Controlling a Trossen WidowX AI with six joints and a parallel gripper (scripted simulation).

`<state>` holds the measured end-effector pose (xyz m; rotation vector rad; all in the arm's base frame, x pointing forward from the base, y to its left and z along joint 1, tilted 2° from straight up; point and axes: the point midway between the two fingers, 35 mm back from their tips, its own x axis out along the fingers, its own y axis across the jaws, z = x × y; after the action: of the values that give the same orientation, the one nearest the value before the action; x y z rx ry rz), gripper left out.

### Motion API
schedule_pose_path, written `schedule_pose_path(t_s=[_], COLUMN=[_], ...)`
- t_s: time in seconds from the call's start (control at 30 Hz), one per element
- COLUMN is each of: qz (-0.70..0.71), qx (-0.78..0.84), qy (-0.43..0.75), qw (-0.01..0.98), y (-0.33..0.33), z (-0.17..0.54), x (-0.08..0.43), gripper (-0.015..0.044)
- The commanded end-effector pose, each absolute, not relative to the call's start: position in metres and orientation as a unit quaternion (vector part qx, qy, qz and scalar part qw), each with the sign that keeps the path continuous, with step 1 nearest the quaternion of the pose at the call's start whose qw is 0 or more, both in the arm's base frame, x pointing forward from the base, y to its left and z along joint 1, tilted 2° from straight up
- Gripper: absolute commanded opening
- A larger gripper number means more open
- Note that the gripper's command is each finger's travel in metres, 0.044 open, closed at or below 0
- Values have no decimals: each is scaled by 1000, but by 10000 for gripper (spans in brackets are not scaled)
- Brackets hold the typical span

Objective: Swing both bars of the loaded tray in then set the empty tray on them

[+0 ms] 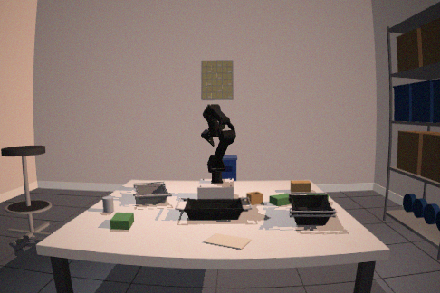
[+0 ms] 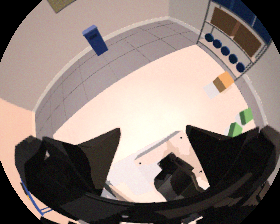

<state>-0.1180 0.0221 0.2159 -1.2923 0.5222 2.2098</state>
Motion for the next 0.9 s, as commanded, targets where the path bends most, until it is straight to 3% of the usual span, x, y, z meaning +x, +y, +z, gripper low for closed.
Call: schedule_pose_path(t_s=[0.0, 0.23, 0.37, 0.63, 0.87], qz=[816, 817, 831, 842, 818], qx=[-477, -479, -505, -539, -549], qy=[193, 190, 140, 15, -93], qw=[261, 258, 185, 1, -145], y=[22, 21, -5, -77, -147], z=[216, 216, 218, 217, 215], x=[-118, -119, -132, -143, -123], gripper=[374, 190, 85, 82, 82])
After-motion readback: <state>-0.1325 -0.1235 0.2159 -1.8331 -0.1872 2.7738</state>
